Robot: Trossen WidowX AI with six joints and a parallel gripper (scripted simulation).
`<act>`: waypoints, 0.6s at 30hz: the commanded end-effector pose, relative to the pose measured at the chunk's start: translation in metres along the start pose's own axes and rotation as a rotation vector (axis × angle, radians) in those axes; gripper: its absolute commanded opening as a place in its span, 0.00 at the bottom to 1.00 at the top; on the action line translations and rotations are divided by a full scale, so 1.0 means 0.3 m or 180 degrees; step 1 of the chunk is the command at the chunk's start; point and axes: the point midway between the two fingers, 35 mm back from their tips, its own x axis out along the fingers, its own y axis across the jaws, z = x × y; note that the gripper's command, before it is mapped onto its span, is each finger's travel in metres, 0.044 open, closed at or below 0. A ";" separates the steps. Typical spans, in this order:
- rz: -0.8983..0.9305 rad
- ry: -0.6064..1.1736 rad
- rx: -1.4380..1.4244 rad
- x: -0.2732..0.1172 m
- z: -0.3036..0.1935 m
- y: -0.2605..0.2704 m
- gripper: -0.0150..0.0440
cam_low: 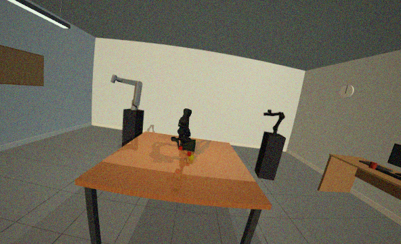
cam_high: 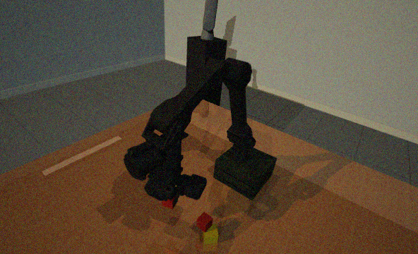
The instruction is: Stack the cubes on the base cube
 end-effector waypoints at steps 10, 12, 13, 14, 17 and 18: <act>0.0018 -0.0012 -0.1047 0.004 0.018 0.134 0.43; 0.0020 -0.0013 -0.1211 0.004 0.019 0.154 0.43; 0.0021 -0.0013 -0.1293 0.004 0.020 0.165 0.43; 0.0021 -0.0013 -0.1376 0.005 0.020 0.175 0.43; 0.0023 -0.0015 -0.1622 0.006 0.021 0.206 0.43; 0.0024 -0.0015 -0.1704 0.006 0.021 0.216 0.43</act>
